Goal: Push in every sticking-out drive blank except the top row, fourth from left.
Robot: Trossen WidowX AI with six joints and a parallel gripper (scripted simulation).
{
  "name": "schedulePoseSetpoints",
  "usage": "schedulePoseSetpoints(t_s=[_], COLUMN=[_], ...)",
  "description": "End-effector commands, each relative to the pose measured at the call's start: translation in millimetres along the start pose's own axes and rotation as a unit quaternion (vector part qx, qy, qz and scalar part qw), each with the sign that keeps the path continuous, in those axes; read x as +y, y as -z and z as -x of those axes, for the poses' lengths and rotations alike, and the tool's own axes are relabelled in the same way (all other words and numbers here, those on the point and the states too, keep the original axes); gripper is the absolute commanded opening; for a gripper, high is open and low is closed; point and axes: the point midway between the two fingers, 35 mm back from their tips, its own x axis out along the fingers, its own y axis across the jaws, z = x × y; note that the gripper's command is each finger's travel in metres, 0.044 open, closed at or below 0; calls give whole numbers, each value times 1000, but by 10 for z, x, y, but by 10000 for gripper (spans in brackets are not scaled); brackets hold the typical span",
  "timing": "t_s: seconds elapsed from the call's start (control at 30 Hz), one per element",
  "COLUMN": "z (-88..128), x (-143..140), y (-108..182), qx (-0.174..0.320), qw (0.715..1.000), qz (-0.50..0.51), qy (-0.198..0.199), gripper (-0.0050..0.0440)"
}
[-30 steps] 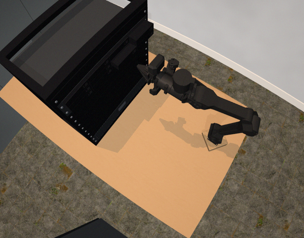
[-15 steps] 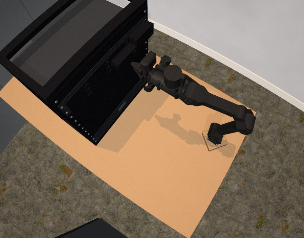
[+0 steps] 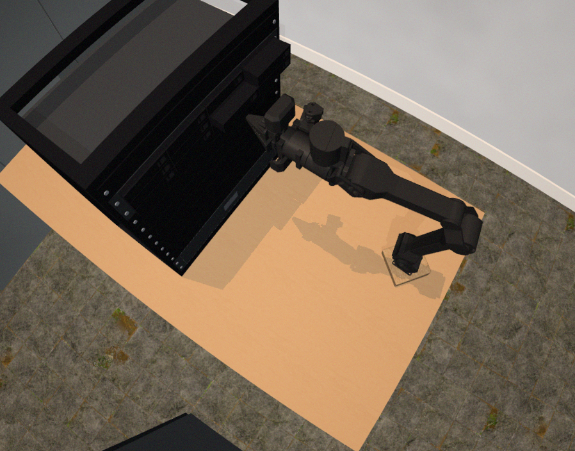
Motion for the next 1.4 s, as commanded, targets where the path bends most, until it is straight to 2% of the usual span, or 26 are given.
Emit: schedulePoseSetpoints(t_s=[0.0,1.2,1.37], z=[52,52,41], x=[130,132,222], y=[6,6,16], qx=[4,4,4], qw=[1000,1000,1000], qz=[-5,-5,-5], qy=[-15,-15,-15], gripper=[0,0,0])
